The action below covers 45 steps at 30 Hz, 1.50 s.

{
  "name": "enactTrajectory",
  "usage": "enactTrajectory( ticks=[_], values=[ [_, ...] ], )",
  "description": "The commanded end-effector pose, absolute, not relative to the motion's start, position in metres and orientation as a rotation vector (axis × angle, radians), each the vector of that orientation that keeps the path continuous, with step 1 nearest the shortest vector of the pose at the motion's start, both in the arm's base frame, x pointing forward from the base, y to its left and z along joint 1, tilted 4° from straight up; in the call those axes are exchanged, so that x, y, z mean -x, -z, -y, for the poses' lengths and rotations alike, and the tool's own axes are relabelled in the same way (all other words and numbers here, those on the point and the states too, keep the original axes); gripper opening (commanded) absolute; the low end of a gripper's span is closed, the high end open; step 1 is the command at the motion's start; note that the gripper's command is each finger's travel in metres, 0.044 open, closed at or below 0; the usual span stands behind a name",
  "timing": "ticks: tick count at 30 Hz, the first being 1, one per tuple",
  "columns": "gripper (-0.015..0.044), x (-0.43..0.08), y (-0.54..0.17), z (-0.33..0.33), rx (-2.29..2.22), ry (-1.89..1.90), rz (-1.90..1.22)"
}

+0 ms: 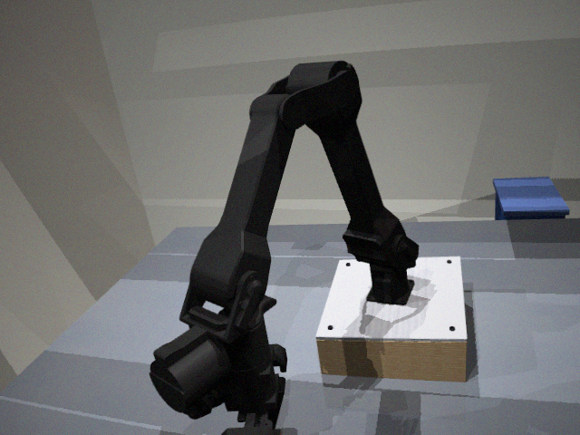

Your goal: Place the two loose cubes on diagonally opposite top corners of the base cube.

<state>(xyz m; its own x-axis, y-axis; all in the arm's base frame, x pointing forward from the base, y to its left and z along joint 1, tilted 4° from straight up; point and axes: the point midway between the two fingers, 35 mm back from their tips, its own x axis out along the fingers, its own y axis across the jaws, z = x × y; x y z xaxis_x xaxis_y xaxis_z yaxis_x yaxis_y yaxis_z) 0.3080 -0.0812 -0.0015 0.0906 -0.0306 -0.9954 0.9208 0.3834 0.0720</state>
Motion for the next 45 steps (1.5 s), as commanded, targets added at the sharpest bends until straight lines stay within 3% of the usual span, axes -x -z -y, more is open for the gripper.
enactTrajectory(
  ticks=[1, 45],
  values=[
    [0.0107, -0.307, 0.004, 0.08, -0.928, 0.883, -1.28],
    [0.0105, -0.3, -0.101, 0.078, -0.927, 0.88, -1.279]
  ],
)
